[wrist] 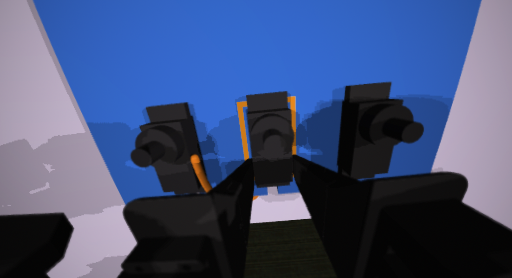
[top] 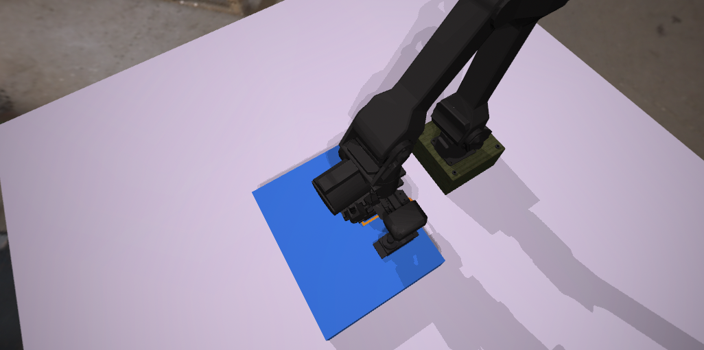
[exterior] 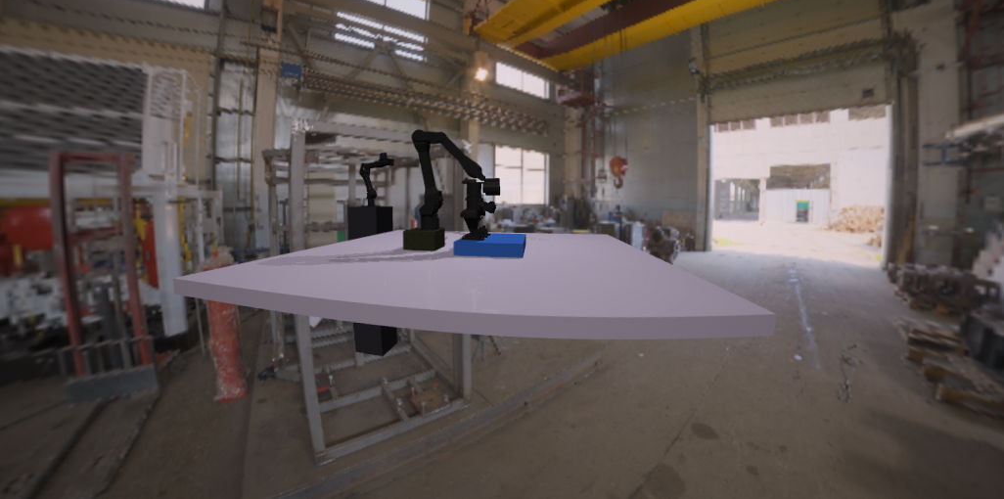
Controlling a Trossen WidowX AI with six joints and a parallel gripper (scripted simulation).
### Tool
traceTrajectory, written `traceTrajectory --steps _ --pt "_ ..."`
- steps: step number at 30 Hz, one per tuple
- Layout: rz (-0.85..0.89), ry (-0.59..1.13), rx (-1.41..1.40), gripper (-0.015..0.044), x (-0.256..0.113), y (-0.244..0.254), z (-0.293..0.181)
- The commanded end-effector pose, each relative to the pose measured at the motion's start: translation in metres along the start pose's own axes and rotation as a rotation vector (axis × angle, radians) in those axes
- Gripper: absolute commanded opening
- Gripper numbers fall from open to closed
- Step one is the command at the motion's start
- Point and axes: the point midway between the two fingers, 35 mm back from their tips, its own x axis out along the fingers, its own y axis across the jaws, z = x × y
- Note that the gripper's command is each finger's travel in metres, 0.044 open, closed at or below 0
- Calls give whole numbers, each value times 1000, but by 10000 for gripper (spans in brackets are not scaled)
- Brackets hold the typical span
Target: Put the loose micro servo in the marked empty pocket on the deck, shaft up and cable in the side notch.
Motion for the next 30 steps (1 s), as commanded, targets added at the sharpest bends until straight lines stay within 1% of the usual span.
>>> traceTrajectory --steps 1,6,12,15,21,22,27,30 --pt "2 -2 -1 187 -3 0 0" --pt "2 -2 -2 187 -34 -1 -4" --pt "2 -2 -1 187 -35 -1 -2" --pt "0 -2 0 266 -38 0 7" --pt "1 -6 0 424 -69 1 54" --pt "1 -7 -1 440 -75 1 62" --pt "2 -10 -1 440 -98 0 103" --pt "2 -11 -1 440 -101 0 108"
